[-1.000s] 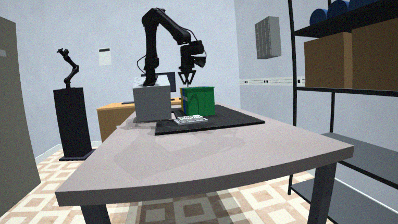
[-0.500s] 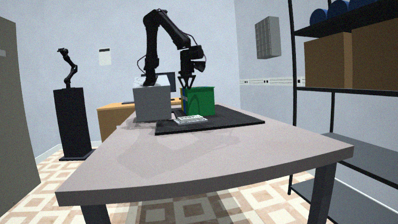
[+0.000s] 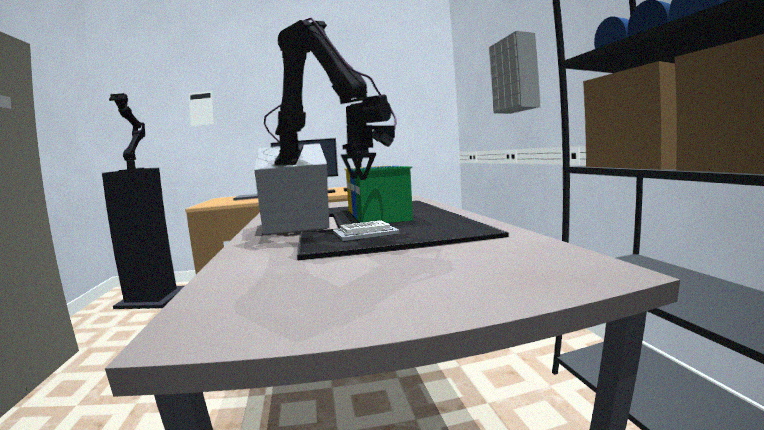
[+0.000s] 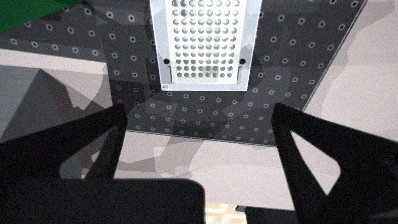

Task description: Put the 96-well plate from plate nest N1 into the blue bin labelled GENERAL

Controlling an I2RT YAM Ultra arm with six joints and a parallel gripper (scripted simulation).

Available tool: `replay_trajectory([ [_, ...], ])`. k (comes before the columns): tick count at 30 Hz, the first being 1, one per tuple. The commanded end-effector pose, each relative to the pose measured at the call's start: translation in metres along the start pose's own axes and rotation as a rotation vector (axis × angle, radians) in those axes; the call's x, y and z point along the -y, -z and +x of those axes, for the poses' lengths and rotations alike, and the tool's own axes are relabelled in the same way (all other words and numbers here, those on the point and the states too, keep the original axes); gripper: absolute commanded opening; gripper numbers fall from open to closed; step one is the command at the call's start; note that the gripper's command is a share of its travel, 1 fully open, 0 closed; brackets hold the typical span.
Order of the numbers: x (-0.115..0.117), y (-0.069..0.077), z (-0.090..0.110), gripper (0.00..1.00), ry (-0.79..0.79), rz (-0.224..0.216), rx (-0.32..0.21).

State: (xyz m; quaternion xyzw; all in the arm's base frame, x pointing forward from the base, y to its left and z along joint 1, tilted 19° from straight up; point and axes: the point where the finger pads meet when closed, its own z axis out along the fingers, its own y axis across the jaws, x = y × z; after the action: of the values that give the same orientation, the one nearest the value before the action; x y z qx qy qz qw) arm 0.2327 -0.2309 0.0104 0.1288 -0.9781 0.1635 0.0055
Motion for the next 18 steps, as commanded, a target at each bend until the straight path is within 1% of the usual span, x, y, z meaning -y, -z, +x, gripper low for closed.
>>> replay_trajectory([
  [1,0.001,-0.008,-0.005,1.00,0.003,0.005,0.030],
  [3,0.001,-0.008,-0.005,1.00,0.003,0.005,0.030],
  [7,0.005,-0.012,-0.009,1.00,0.002,0.026,0.047],
  [11,0.011,-0.017,-0.011,1.00,-0.005,0.028,0.046],
  [18,0.004,-0.031,-0.009,1.00,0.014,-0.005,0.026],
])
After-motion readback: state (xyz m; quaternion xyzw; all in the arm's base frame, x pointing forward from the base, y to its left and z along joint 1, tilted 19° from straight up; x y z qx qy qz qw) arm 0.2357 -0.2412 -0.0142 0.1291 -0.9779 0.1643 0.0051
